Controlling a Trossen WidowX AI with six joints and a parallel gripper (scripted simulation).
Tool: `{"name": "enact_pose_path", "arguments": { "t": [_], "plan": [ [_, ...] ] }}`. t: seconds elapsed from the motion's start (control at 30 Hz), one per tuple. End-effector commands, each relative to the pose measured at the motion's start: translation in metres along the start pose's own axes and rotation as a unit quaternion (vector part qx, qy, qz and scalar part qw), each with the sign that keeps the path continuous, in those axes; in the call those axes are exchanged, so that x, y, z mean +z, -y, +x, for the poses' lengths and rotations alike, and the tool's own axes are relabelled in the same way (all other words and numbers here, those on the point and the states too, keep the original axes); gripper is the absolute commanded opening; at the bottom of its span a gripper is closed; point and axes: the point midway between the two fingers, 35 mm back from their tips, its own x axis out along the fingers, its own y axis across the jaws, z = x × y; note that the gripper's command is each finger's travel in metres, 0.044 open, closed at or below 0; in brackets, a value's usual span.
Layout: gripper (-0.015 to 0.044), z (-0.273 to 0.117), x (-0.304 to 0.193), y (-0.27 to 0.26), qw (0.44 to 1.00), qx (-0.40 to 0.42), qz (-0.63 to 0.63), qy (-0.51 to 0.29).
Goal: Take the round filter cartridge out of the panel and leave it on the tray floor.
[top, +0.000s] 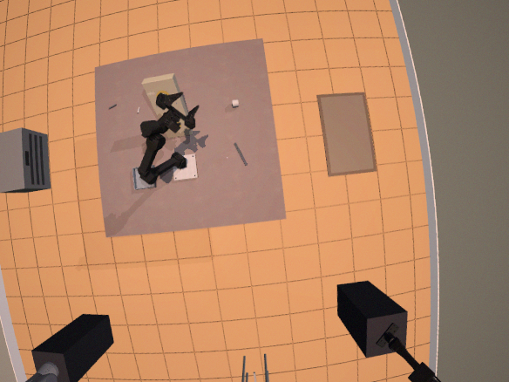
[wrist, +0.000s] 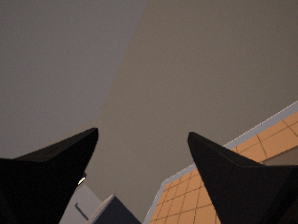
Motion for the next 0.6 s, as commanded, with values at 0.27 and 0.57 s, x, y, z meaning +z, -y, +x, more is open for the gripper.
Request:
{"name": "enact_pose_path", "arguments": {
  "t": [0.27, 0.57],
  "plan": [
    [0.0164, -0.027, -0.115, 0.004, 0.965, -0.025, 0.144, -0.216],
    [0.0106, -0.12, -0.234, 0.011, 0.84, -0.138, 0.262, -0.455]
  ]
}}
